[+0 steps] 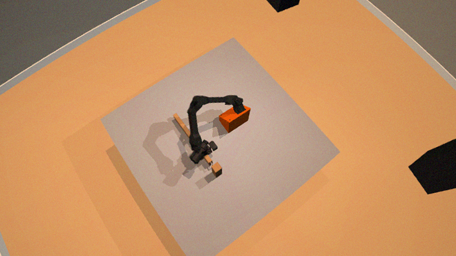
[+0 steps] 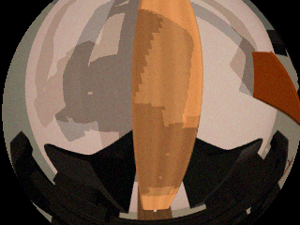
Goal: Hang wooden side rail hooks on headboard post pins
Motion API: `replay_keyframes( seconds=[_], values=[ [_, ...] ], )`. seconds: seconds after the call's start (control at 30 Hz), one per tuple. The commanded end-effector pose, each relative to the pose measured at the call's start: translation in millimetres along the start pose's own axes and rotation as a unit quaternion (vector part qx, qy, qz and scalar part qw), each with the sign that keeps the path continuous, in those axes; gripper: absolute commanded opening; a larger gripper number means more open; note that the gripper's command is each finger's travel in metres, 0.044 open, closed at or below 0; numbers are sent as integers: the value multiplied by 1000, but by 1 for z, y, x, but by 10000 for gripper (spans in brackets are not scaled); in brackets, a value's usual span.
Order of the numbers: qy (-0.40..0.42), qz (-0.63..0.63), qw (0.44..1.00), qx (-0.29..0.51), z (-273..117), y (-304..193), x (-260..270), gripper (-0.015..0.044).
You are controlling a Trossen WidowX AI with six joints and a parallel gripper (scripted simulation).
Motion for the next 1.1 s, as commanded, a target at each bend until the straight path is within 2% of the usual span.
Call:
replay_keyframes(
  seconds=[0.0,1.07],
  values=[
    [5,-2,1000,2,-4,-4,1,0],
    [5,-2,1000,2,-5,-7,1,0]
  ],
)
Point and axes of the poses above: the point midway between the two fingers, 35 mm back from their tips, its own z axis out along the fingers, its own x axis across the jaws, y = z × x, the point moved 1 cm from there along -z, back along the fingers, and after that the axes turned 4 degrees about -z, right-handed, at the moved point
